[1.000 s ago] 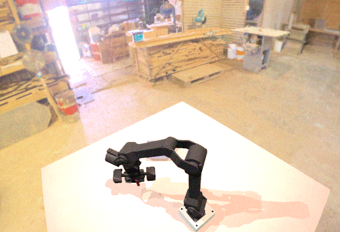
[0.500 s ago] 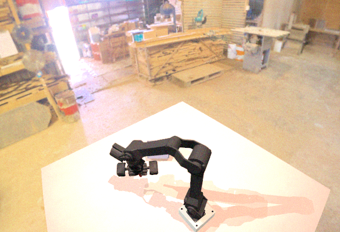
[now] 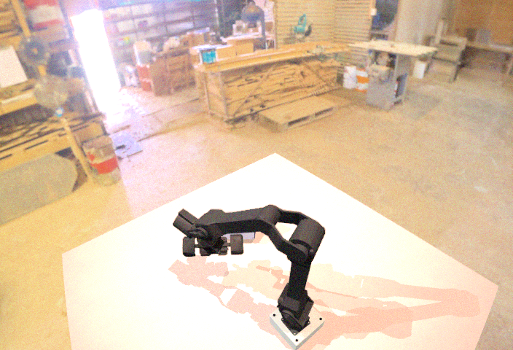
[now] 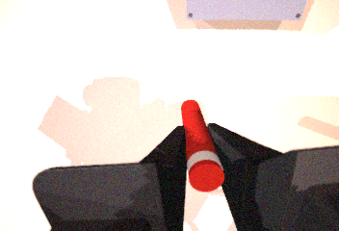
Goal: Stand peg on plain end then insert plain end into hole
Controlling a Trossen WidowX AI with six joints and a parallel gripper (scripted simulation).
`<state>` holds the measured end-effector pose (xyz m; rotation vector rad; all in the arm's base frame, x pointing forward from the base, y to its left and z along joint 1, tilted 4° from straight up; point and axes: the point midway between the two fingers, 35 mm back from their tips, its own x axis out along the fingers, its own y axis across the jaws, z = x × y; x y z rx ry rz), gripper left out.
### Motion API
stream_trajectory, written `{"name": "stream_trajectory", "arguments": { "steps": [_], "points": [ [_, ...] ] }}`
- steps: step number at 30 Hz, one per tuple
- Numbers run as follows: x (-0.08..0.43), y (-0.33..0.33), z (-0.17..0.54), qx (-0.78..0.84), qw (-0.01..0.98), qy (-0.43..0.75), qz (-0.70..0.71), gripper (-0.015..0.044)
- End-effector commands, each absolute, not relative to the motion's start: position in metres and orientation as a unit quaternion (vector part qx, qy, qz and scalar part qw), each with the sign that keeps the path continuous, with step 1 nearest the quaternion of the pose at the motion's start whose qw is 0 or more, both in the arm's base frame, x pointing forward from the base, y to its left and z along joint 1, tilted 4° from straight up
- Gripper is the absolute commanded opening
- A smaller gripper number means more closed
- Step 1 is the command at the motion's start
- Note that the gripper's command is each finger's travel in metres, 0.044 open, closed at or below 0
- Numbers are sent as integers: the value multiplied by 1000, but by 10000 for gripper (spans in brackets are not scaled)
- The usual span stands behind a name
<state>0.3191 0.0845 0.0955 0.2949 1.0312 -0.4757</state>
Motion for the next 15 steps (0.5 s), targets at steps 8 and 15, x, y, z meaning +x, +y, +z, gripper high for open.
{"name": "stream_trajectory", "arguments": {
  "steps": [8, 15],
  "points": [
    [331, 58, 104, 126, 855, 438, -248, 0],
    [337, 40, 110, 118, 865, 408, -266, 0]
  ]
}}
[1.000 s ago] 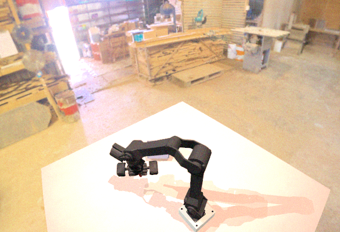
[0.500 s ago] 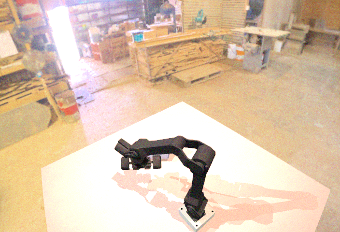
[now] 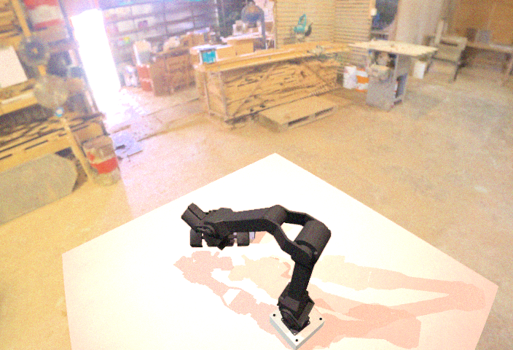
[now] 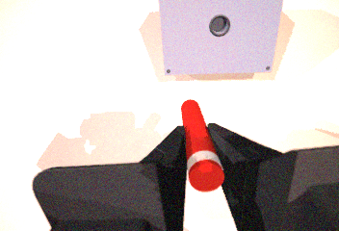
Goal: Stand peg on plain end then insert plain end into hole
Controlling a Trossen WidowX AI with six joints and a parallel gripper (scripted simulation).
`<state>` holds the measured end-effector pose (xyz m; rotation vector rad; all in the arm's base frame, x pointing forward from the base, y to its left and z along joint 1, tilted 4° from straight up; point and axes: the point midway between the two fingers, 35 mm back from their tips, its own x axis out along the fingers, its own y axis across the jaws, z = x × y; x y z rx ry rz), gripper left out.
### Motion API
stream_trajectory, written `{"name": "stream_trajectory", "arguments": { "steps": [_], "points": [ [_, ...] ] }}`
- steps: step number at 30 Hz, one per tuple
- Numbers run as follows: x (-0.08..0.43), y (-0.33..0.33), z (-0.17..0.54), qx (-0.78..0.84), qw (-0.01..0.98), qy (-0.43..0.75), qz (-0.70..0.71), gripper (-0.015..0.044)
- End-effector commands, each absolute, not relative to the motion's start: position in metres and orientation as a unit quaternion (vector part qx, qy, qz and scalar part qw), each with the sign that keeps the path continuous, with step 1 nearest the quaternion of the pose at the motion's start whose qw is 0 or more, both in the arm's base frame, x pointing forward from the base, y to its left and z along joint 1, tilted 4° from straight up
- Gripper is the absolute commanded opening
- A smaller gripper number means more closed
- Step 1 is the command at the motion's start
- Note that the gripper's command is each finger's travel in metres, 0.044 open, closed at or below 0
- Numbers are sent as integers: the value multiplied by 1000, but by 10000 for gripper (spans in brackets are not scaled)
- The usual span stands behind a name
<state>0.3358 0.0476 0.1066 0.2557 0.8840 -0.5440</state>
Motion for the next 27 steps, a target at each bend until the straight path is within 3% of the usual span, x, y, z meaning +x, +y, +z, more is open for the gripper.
{"name": "stream_trajectory", "arguments": {
  "steps": [1, 27],
  "points": [
    [338, 38, 111, 116, 867, 404, -269, 0],
    [362, -3, 102, 101, 878, 358, -302, 0]
  ]
}}
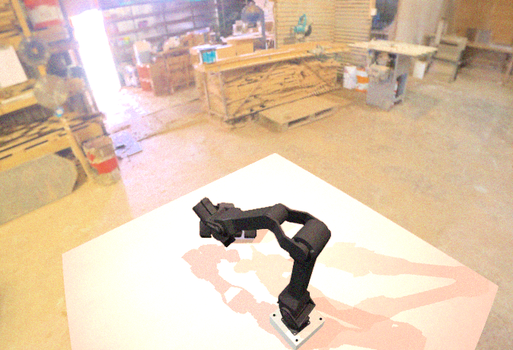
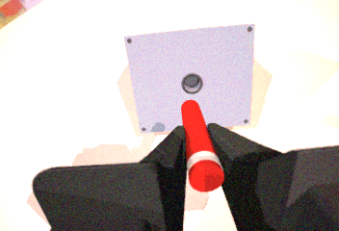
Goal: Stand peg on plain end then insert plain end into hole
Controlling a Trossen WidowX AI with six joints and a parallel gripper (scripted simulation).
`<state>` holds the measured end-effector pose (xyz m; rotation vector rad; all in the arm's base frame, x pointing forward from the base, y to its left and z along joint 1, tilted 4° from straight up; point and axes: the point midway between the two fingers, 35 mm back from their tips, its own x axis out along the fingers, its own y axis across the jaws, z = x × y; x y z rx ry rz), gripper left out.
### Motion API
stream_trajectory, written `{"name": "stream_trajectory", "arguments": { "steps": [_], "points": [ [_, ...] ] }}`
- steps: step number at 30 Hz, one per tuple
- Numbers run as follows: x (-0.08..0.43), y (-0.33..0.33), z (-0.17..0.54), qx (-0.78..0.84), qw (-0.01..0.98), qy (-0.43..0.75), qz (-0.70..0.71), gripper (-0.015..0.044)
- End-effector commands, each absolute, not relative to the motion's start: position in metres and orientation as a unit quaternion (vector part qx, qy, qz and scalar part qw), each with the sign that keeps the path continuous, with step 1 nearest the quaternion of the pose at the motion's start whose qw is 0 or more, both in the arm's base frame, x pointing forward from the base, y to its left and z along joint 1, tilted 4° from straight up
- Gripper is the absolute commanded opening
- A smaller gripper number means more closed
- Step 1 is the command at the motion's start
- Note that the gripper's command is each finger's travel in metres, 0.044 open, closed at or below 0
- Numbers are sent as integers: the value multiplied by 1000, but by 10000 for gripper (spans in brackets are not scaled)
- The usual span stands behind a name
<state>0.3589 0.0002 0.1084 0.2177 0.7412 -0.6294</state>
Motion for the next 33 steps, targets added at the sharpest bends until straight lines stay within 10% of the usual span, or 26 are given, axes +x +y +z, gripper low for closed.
{"name": "stream_trajectory", "arguments": {
  "steps": [1, 33],
  "points": [
    [363, -4, 101, 101, 878, 357, -303, 0],
    [386, -30, 76, 101, 879, 347, -310, 0]
  ]
}}
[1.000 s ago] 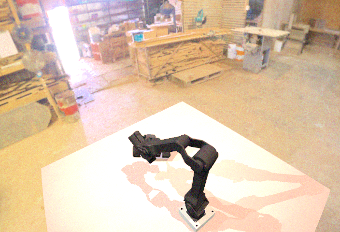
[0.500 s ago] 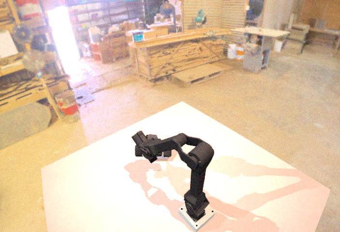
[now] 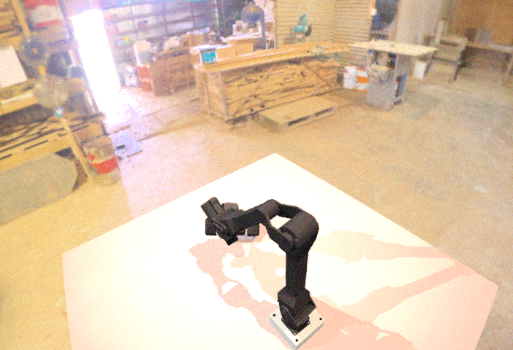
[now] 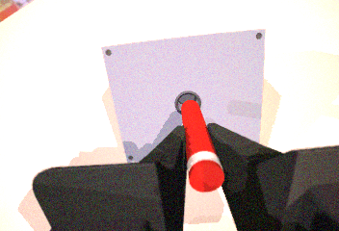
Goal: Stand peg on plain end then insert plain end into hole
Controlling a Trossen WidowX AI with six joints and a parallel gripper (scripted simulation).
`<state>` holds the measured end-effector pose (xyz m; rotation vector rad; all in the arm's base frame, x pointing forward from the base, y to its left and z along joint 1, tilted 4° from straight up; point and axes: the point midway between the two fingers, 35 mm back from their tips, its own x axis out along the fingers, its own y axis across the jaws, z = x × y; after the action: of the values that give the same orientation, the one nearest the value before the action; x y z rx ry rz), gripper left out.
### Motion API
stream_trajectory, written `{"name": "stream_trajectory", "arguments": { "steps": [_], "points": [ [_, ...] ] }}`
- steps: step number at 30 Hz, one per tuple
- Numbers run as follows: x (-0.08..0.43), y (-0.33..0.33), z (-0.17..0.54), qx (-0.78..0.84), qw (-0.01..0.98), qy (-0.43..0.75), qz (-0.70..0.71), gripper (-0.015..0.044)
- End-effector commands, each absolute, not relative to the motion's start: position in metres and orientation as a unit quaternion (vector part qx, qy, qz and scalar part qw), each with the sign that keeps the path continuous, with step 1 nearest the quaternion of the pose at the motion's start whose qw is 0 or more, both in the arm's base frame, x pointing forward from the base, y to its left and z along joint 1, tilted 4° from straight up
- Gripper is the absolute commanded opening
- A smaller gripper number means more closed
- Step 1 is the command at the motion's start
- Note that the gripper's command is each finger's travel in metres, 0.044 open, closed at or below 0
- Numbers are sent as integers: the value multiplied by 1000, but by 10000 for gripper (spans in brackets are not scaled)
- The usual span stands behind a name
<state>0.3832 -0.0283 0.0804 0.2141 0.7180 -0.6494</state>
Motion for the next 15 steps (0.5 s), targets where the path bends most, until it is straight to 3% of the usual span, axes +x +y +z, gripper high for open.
{"name": "stream_trajectory", "arguments": {
  "steps": [1, 15],
  "points": [
    [386, -30, 75, 101, 879, 347, -310, 0],
    [388, -33, 74, 103, 880, 344, -312, 0]
  ]
}}
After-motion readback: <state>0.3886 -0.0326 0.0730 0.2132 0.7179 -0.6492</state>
